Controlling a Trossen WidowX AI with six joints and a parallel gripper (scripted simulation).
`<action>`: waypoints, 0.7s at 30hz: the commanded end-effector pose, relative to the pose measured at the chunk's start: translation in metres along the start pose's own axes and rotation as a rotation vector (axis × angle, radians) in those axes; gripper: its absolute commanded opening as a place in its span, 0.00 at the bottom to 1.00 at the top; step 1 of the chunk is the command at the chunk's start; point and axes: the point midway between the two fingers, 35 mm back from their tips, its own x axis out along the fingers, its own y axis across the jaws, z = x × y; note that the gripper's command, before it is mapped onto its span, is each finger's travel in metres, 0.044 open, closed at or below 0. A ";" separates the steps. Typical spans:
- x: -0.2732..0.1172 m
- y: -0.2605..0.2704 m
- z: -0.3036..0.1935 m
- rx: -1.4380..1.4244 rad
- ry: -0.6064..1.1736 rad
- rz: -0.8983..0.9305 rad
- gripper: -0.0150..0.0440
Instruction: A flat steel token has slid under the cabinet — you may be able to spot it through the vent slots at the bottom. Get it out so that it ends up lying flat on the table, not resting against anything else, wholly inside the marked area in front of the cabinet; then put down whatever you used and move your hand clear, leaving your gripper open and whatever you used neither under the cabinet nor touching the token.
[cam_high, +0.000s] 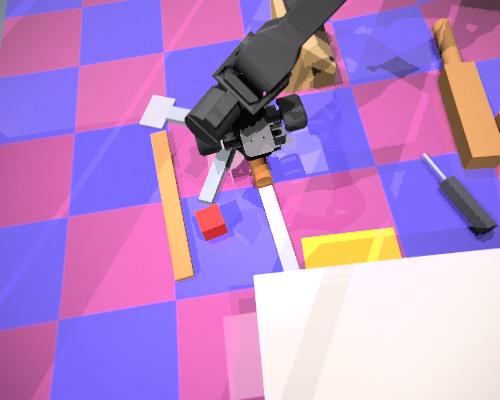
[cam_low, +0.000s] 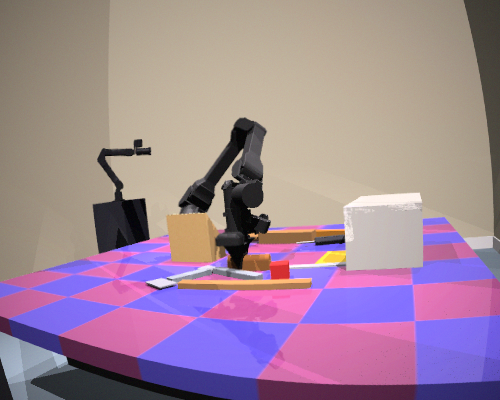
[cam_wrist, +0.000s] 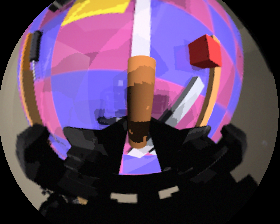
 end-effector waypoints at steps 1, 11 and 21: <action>0.000 -0.001 0.008 0.009 -0.001 0.000 0.25; 0.000 -0.001 0.022 0.016 -0.001 0.001 0.25; 0.000 -0.001 0.036 0.019 -0.002 0.001 0.25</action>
